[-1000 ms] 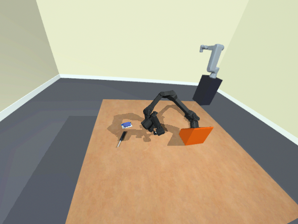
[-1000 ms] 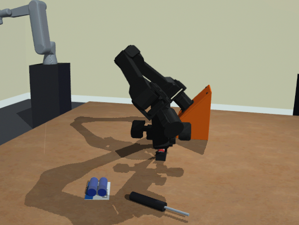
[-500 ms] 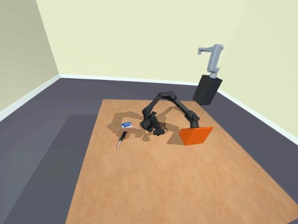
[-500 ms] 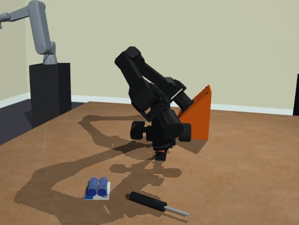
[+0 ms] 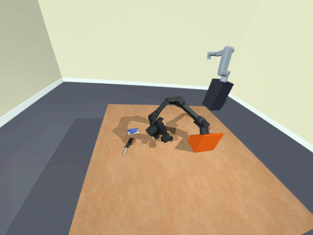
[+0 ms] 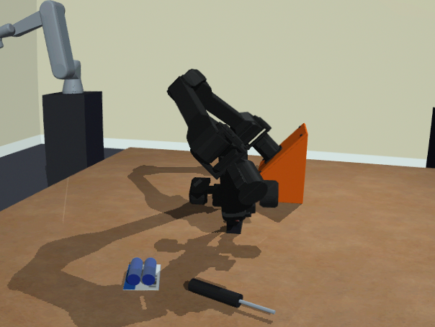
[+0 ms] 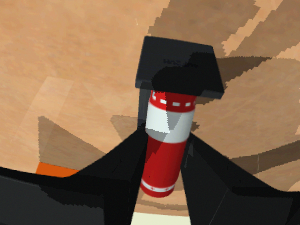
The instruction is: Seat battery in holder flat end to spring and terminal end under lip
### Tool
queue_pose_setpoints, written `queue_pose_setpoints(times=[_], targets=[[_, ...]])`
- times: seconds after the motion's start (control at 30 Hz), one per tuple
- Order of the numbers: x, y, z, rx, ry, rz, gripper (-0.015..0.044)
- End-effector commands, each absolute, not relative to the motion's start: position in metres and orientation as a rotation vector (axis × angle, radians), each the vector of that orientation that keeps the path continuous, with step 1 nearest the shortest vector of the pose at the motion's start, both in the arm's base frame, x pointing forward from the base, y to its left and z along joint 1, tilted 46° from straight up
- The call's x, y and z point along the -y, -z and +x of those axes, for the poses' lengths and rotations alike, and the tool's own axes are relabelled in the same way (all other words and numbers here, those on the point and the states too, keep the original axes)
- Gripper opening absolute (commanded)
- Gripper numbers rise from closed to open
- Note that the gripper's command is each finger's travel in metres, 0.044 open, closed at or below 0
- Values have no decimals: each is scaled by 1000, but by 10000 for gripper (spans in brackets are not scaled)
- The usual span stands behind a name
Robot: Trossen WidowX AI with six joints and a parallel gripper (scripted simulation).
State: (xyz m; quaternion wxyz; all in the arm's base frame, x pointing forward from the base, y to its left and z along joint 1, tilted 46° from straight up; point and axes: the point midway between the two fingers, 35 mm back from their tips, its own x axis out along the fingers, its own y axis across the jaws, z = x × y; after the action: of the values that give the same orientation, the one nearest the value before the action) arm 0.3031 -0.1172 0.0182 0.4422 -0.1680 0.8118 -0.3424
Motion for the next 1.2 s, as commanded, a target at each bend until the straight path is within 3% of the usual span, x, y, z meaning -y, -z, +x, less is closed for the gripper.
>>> queue_pose_setpoints(times=[0.0, 1.17], targets=[[117, -17, 306, -1997, 846, -415, 68], [120, -11, 302, -1859, 762, -449, 68]])
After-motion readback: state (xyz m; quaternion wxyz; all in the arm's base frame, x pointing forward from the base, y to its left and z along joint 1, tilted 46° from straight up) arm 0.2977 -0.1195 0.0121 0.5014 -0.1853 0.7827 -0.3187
